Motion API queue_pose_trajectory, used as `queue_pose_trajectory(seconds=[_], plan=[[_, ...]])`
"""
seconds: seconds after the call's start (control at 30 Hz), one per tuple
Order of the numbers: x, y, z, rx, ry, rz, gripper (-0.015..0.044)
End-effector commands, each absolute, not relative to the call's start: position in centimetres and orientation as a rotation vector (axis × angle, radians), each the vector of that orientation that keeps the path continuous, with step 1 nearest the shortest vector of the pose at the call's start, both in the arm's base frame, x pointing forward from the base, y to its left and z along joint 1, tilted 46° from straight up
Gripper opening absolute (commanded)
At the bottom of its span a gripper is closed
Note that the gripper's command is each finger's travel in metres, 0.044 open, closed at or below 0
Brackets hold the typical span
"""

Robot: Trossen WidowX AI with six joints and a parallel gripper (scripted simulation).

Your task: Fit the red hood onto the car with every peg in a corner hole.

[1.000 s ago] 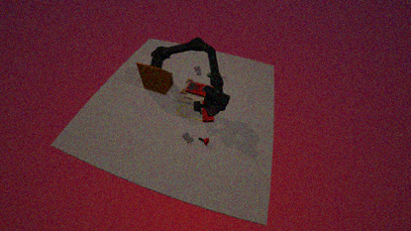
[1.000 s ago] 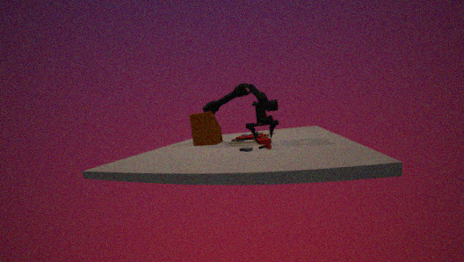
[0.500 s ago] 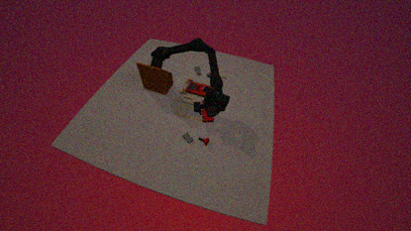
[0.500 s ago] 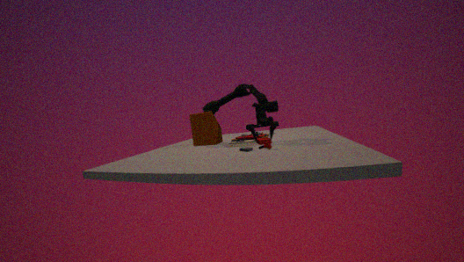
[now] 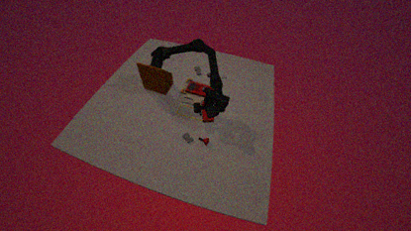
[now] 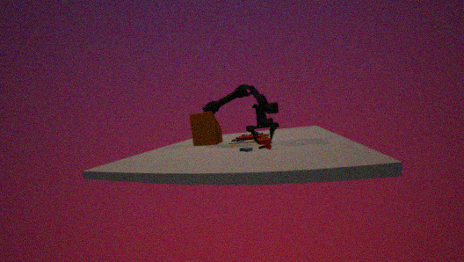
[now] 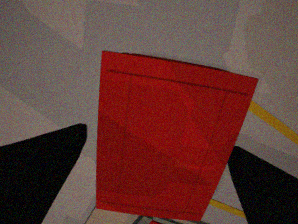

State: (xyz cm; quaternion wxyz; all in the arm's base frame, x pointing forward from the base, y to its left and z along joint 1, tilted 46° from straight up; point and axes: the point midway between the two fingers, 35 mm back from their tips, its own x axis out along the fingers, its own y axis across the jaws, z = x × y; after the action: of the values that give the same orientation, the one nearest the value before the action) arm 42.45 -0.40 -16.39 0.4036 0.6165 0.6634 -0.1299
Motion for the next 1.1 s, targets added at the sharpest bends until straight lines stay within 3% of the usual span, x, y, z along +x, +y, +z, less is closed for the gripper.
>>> queue_pose_trajectory(seconds=[0.0, 0.03, 0.37, 0.73, 1.07], plan=[[42.5, -0.4, -16.4, 1.557, 1.675, -0.328, 0.0387], [42.5, -0.4, -16.4, 1.557, 1.675, -0.328, 0.0361], [42.5, -0.4, -16.4, 1.557, 1.675, -0.328, 0.0295], [42.3, -1.8, -15.1, 1.558, 1.677, -0.331, 0.0006], [42.0, -4.4, -12.6, 1.556, 1.676, -0.332, 0.0]])
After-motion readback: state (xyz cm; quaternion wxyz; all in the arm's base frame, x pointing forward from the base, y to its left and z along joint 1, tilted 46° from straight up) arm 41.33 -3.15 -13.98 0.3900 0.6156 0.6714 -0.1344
